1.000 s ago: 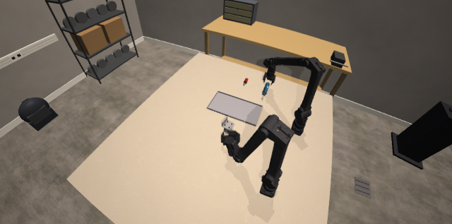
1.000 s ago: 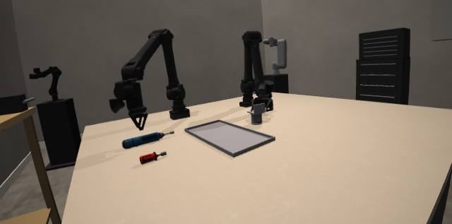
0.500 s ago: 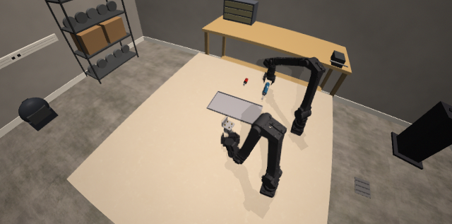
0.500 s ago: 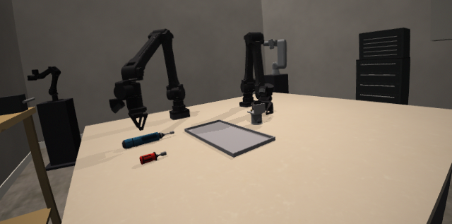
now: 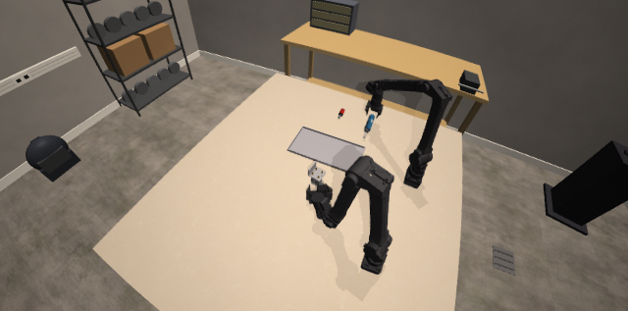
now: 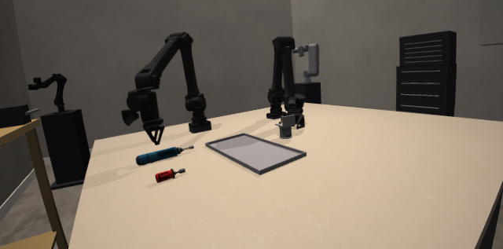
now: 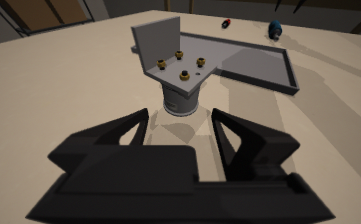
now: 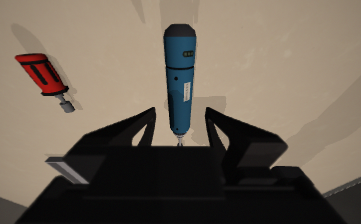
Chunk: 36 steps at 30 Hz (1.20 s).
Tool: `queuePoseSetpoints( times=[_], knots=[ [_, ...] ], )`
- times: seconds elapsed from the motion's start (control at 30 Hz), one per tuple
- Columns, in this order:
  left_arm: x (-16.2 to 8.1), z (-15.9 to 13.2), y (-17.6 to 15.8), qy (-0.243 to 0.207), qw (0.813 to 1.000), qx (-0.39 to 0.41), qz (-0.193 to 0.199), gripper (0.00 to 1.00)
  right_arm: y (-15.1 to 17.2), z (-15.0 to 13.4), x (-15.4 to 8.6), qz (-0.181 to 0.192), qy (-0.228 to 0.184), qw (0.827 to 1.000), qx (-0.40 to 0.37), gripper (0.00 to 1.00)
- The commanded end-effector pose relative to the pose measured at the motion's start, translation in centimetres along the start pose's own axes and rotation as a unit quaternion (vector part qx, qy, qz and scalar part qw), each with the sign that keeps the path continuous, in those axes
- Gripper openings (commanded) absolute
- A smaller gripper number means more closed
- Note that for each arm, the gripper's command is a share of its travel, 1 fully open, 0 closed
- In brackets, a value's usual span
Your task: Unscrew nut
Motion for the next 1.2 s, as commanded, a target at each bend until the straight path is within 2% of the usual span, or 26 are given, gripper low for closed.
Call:
queuePoseSetpoints(
  times=[0.0, 0.23, 0.4, 0.8, 0.97, 1.17],
  knots=[
    [1.2, 0.6, 0.3, -0.013, 1.000, 0.008, 0.000, 0.86, 1.1, 0.5, -1.1, 0.015, -0.008, 1.000, 0.000, 0.65],
    [2.1, 0.6, 0.3, -0.014, 1.000, 0.008, 0.000, 0.86, 1.1, 0.5, -1.1, 0.015, -0.008, 1.000, 0.000, 0.65],
    [1.6, 1.2, 0.1, -0.017, 1.000, 0.010, 0.000, 0.86, 1.1, 0.5, -1.1, 0.015, -0.008, 1.000, 0.000, 0.65],
    [3.6, 0.6, 0.2, -0.014, 1.000, 0.007, 0.000, 0.86, 1.1, 0.5, -1.1, 0.015, -0.008, 1.000, 0.000, 0.65],
    [3.1, 1.2, 0.1, -0.018, 1.000, 0.010, 0.000, 0.86, 1.1, 0.5, -1.1, 0.015, -0.008, 1.000, 0.000, 0.65],
    [4.3, 0.7, 0.2, -0.015, 1.000, 0.008, 0.000, 0.86, 1.1, 0.5, -1.1, 0.015, -0.008, 1.000, 0.000, 0.65]
  ],
)
Point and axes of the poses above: on each arm, the point where the finger pads meet when closed, its own x axis out along the fingers, its own y axis across the jaws, z = x × y, the point moved 4 cm from there along -x, back along the fingers, and after that the axes turned 13 degrees about x, right-handed, at the moved point
